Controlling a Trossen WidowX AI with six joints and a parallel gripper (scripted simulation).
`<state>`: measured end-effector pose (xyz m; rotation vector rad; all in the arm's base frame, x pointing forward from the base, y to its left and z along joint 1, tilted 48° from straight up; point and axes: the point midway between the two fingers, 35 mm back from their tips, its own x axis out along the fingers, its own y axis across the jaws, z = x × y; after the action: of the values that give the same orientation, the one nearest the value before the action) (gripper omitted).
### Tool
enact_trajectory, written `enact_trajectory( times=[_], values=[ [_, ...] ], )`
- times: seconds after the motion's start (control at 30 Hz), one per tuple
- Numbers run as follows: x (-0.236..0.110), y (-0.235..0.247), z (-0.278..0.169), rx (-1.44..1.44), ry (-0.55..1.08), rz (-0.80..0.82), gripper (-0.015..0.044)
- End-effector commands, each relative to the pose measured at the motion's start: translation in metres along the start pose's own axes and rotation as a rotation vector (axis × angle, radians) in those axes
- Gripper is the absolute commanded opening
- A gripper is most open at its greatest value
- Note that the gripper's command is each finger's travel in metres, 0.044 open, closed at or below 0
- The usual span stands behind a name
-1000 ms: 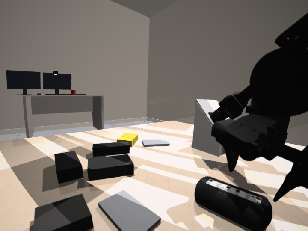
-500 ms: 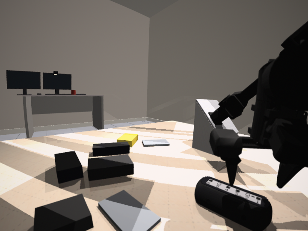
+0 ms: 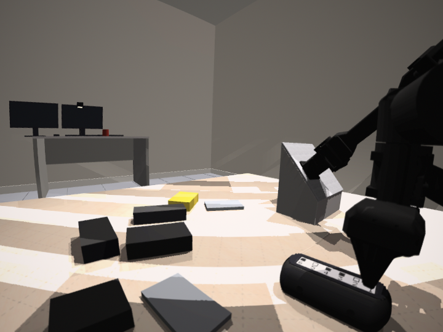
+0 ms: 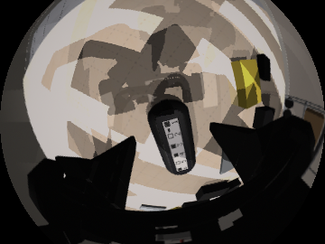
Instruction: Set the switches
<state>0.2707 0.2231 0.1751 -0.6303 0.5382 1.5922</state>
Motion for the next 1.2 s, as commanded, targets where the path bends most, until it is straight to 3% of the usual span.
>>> enact_trajectory(
  times=[0.0, 1.17],
  values=[
    [-0.003, 0.002, 0.004, -0.122, -0.012, -0.017, 0.0440],
    [0.041, 0.000, 0.005, -0.122, -0.013, -0.017, 0.0440]
  ],
)
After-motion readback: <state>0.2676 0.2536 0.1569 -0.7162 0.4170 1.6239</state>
